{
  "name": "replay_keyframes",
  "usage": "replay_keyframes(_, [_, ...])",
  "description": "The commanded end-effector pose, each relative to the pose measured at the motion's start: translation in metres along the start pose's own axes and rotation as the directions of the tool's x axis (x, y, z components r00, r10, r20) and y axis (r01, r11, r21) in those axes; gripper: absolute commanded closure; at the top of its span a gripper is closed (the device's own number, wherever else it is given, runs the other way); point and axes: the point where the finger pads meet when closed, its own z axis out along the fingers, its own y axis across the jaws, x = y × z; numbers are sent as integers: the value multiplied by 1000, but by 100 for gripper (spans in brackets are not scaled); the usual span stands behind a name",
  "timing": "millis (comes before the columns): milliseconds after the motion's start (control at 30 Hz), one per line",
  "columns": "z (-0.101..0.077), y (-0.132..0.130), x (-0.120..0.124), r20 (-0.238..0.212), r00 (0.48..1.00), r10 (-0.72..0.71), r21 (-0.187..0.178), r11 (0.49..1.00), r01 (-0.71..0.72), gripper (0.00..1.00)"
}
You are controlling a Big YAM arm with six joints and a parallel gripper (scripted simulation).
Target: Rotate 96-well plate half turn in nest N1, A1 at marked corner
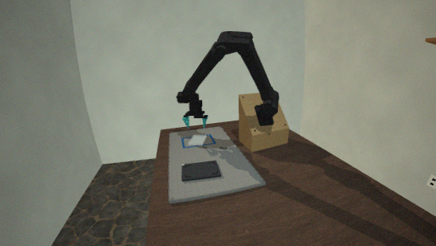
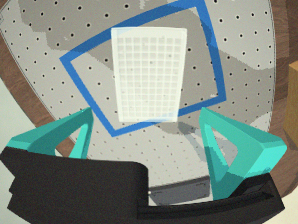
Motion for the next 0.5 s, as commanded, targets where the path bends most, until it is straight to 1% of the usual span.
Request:
replay_keyframes(0, [12, -1, 0, 6, 1000, 4, 8, 1000, -4, 0])
replay_keyframes(133, [19, -2, 0, 6, 1000, 4, 8, 1000, -4, 0])
replay_keyframes(200, [19, -2, 0, 6, 1000, 4, 8, 1000, -4, 0])
replay_keyframes(233, [13, 3, 6, 10, 1000, -12, -10, 1000, 12, 0])
replay_keyframes(367, [27, -2, 0, 6, 1000, 4, 8, 1000, -4, 0])
replay_keyframes(467, [32, -2, 0, 6, 1000, 4, 9, 1000, -4, 0])
